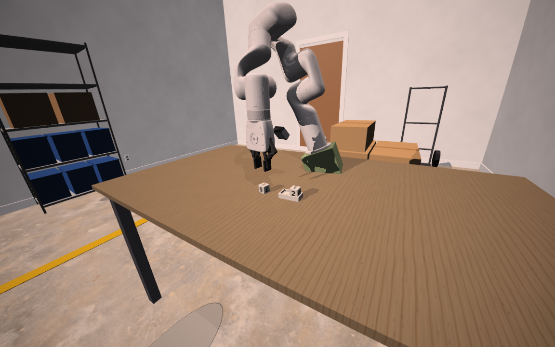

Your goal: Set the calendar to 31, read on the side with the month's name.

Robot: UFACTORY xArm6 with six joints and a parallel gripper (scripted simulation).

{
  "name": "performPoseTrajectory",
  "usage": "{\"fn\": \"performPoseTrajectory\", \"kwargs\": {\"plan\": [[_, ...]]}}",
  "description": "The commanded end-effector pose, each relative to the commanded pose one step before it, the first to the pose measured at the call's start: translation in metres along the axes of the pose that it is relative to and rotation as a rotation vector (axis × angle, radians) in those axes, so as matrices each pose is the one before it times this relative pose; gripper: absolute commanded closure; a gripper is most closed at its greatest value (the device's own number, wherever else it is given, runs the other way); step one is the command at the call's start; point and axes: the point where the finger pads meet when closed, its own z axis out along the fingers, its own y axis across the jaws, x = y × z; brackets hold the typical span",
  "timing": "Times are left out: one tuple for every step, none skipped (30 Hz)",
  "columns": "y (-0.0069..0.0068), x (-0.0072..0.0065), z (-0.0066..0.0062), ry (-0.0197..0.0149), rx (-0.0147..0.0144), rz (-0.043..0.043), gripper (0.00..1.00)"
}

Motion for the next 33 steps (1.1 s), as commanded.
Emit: {"fn": "performPoseTrajectory", "kwargs": {"plan": [[0.00018, -0.00122, 0.00129, -0.00315, -0.00033, 0.00078, 0.53], [0.0, 0.0, 0.0, 0.0, 0.0, 0.0, 0.53], [0.00003, 0.00001, 0.00083, -0.00005, 0.00013, 0.00008, 0.53], [0.00003, 0.00001, 0.00095, -0.00004, 0.00009, 0.00005, 0.53], [0.00002, 0.0, 0.00107, -0.00001, 0.00003, 0.00001, 0.53], [0.00003, 0.0, 0.00117, 0.0, 0.00001, 0.0, 0.53], [0.00004, 0.00002, 0.00127, 0.00001, -0.00002, -0.00001, 0.53], [0.00004, 0.00001, 0.00134, 0.00001, -0.00001, 0.0, 0.53], [0.00003, 0.0, 0.00139, -0.00002, 0.00004, 0.00001, 0.53], [0.00004, 0.00001, 0.00147, 0.0, -0.00001, 0.0, 0.53], [0.00006, 0.00003, 0.00154, 0.00002, -0.00005, -0.00001, 0.53], [0.00003, -0.00001, 0.00154, -0.00002, 0.00006, 0.00001, 0.53], [0.00005, 0.00001, 0.0016, 0.0, 0.0, 0.0, 0.53], [0.00006, 0.00003, 0.00165, 0.00003, -0.00006, -0.00001, 0.53], [0.00003, -0.00001, 0.00163, -0.00003, 0.00006, 0.00001, 0.53], [0.00005, 0.00001, 0.00167, 0.0, 0.0, 0.0, 0.53], [0.00006, 0.00003, 0.00169, 0.00002, -0.00005, -0.00001, 0.53], [0.0, 0.0, 0.0, 0.0, 0.0, 0.0, 0.53], [0.0, 0.0, 0.0, 0.0, 0.0, 0.0, 0.53], [0.00004, -0.00001, 0.00165, -0.00002, 0.00006, 0.00001, 0.53], [0.00005, 0.00001, 0.00166, 0.0, -0.00001, 0.0, 0.53], [0.00006, 0.00002, 0.00166, 0.00002, -0.00004, -0.00001, 0.53], [0.00004, -0.00001, 0.00161, -0.00002, 0.00005, 0.00001, 0.53], [0.00005, 0.00001, 0.0016, 0.0, -0.00001, 0.0, 0.53], [0.00005, 0.00002, 0.00158, 0.00002, -0.00004, -0.00001, 0.53], [0.00003, -0.00001, 0.00151, -0.00002, 0.00005, 0.00001, 0.53], [0.00004, 0.00001, 0.00148, 0.0, 0.0, 0.0, 0.53], [0.00005, 0.00002, 0.00145, 0.00002, -0.00005, -0.00001, 0.53], [0.00003, 0.0, 0.00136, -0.00002, 0.00004, 0.00001, 0.53], [0.00003, 0.0, 0.00131, -0.00001, 0.00002, 0.0, 0.53], [0.00004, 0.00001, 0.00127, 0.00001, -0.00002, 0.0, 0.53], [0.00004, 0.00002, 0.00121, 0.00002, -0.00004, -0.00001, 0.53], [0.00002, -0.00001, 0.00111, -0.00002, 0.00005, 0.00001, 0.53]]}}
